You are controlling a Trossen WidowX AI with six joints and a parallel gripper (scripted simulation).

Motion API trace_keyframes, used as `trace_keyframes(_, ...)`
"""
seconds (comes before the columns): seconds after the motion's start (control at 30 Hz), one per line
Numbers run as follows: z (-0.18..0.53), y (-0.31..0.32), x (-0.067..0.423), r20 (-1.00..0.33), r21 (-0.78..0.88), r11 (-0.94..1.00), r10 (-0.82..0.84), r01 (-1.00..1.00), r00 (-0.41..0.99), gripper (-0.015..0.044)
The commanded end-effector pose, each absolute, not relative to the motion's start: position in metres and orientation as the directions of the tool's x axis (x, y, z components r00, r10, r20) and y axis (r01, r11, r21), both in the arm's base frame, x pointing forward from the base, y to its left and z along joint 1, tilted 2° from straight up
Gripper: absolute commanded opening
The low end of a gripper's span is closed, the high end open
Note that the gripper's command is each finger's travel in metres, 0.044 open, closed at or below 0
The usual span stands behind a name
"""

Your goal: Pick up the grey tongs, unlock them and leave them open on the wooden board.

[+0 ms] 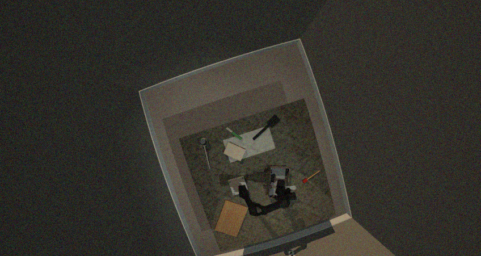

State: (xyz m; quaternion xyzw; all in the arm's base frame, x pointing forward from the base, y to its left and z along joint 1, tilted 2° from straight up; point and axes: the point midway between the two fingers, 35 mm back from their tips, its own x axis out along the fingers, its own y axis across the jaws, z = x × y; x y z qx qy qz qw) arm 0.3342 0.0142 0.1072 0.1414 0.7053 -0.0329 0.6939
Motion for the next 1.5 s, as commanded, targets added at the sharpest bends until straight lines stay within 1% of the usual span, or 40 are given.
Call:
trace_keyframes(0.0, 0.109, 0.013, 0.336, -0.998, 0.055, 0.968, 0.059, 0.246, -0.007, -0.015)
trace_keyframes(0.1, 0.11, 0.012, 0.336, -1.0, 0.013, 0.97, 0.016, 0.245, -0.01, -0.015)
trace_keyframes(0.47, 0.109, 0.005, 0.336, -1.0, 0.019, 0.975, 0.022, 0.222, -0.009, -0.015)
trace_keyframes(0.63, 0.107, -0.018, 0.336, -1.0, 0.019, 0.982, 0.021, 0.19, -0.009, -0.015)
trace_keyframes(1.0, 0.104, -0.083, 0.331, -1.0, 0.008, 0.999, 0.009, 0.032, -0.006, -0.015)
trace_keyframes(1.47, 0.099, -0.162, 0.308, -1.0, 0.001, 0.983, 0.0, -0.186, -0.004, -0.015)
